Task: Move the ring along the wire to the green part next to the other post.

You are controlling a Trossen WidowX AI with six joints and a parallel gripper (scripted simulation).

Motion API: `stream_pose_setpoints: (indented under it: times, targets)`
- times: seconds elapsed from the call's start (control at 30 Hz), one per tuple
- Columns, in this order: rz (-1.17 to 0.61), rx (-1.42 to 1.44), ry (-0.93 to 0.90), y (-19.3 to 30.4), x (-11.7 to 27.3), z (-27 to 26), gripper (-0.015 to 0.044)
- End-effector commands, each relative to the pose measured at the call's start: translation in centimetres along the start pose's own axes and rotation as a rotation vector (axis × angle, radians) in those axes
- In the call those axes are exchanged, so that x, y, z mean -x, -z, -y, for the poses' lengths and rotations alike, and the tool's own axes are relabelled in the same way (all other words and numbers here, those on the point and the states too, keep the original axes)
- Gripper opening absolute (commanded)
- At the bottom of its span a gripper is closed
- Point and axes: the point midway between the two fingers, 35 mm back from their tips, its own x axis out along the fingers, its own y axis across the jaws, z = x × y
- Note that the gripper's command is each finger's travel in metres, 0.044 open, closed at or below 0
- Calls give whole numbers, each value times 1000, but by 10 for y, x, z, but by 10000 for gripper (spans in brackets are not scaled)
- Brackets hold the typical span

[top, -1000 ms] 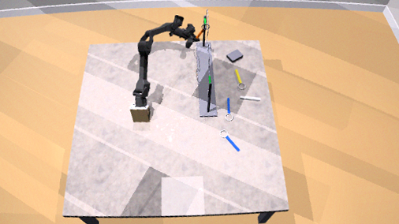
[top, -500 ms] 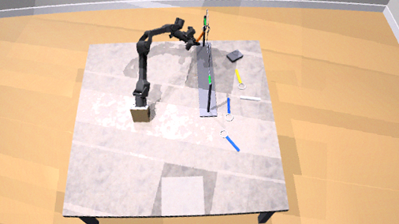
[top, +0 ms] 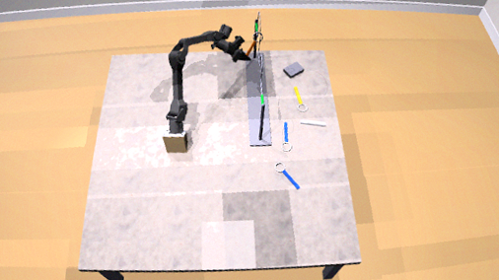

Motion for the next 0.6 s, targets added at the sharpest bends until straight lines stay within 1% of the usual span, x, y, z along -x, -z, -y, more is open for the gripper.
stream_pose_setpoints:
  times: [0.0,0.57]
  targets:
    - [2,92,58,0,0,17,-150]
    - [11,465,269,-16,9,75,-150]
